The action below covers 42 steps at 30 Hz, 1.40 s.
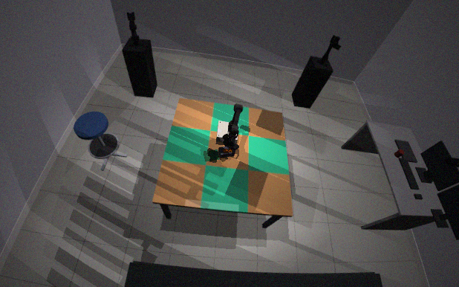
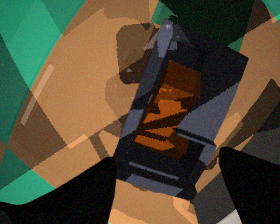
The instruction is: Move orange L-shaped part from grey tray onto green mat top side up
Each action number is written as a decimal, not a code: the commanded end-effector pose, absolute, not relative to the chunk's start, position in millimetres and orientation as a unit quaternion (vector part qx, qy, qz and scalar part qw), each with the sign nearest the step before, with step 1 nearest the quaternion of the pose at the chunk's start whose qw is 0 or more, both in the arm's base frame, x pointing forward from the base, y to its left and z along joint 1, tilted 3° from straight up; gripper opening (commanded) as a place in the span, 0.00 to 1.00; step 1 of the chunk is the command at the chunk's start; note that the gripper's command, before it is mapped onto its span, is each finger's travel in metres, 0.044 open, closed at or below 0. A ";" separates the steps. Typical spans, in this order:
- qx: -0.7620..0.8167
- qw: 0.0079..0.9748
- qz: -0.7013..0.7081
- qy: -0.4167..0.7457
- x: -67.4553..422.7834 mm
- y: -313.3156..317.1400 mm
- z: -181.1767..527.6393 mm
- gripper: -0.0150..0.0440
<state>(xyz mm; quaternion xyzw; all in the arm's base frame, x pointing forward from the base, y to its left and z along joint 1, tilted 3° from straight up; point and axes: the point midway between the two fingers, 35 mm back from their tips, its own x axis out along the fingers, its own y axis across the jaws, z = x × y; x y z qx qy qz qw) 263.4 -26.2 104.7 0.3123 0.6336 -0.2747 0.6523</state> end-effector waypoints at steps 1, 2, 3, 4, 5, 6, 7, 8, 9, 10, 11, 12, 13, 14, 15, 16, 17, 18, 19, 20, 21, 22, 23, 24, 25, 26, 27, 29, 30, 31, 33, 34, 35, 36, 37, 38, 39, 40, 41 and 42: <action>0.445 0.561 -0.411 0.564 269.8 -49.7 100.8 0.73; 0.445 0.561 -0.411 0.564 269.8 -49.7 100.8 0.73; 0.445 0.561 -0.411 0.564 269.8 -49.7 100.8 0.73; 0.445 0.561 -0.411 0.564 269.8 -49.7 100.8 0.73; 0.445 0.561 -0.411 0.564 269.8 -49.7 100.8 0.73; 0.445 0.561 -0.411 0.564 269.8 -49.7 100.8 0.73; 0.445 0.561 -0.411 0.564 269.9 -49.7 99.4 0.73; 0.445 0.561 -0.411 0.564 270.1 -49.6 97.1 0.73; 0.445 0.561 -0.411 0.564 270.3 -49.5 93.7 0.73; 0.445 0.561 -0.411 0.564 270.5 -49.3 89.9 0.73; 0.445 0.561 -0.411 0.564 270.7 -49.1 85.4 0.73; 0.445 0.561 -0.411 0.564 270.7 -48.9 79.9 0.73; 0.445 0.561 -0.411 0.564 270.7 -48.6 74.1 0.73; 0.445 0.561 -0.411 0.564 270.6 -48.4 70.3 0.73; 0.445 0.561 -0.411 0.564 270.6 -48.3 69.0 0.73; 0.445 0.561 -0.411 0.564 270.6 -48.3 69.0 0.73; 0.445 0.561 -0.411 0.564 270.6 -48.3 69.0 0.73; 0.445 0.561 -0.411 0.564 270.6 -48.3 68.7 0.73; 0.445 0.561 -0.411 0.564 270.7 -48.3 68.2 0.73; 0.445 0.561 -0.411 0.564 270.7 -48.3 67.4 0.73; 0.445 0.561 -0.411 0.564 270.9 -48.2 66.3 0.73; 0.445 0.561 -0.411 0.564 271.0 -48.2 65.0 0.73; 0.445 0.561 -0.411 0.564 271.1 -48.2 63.4 0.73; 0.445 0.561 -0.411 0.564 271.3 -48.1 61.7 0.73; 0.445 0.561 -0.411 0.564 271.4 -48.1 60.1 0.73; 0.445 0.561 -0.411 0.564 271.6 -48.0 58.4 0.73; 0.445 0.561 -0.411 0.564 271.7 -48.0 56.7 0.73; 0.445 0.561 -0.411 0.564 271.9 -47.9 53.4 0.73; 0.445 0.561 -0.411 0.564 272.0 -47.8 51.7 0.73; 0.445 0.561 -0.411 0.564 272.1 -47.7 50.1 0.73; 0.445 0.561 -0.411 0.564 272.2 -47.6 46.8 0.73; 0.445 0.561 -0.411 0.564 272.2 -47.5 45.1 0.73; 0.445 0.561 -0.411 0.564 272.2 -47.5 43.5 0.73; 0.445 0.561 -0.411 0.564 272.3 -47.4 41.8 0.73; 0.445 0.561 -0.411 0.564 272.3 -47.3 40.2 0.73; 0.445 0.561 -0.411 0.564 272.3 -47.2 38.5 0.73; 0.445 0.561 -0.411 0.564 272.2 -47.2 36.9 0.73; 0.445 0.561 -0.411 0.564 272.2 -47.1 35.3 0.73; 0.445 0.561 -0.411 0.564 272.2 -47.0 33.6 0.73; 0.445 0.561 -0.411 0.564 272.1 -46.9 32.0 0.73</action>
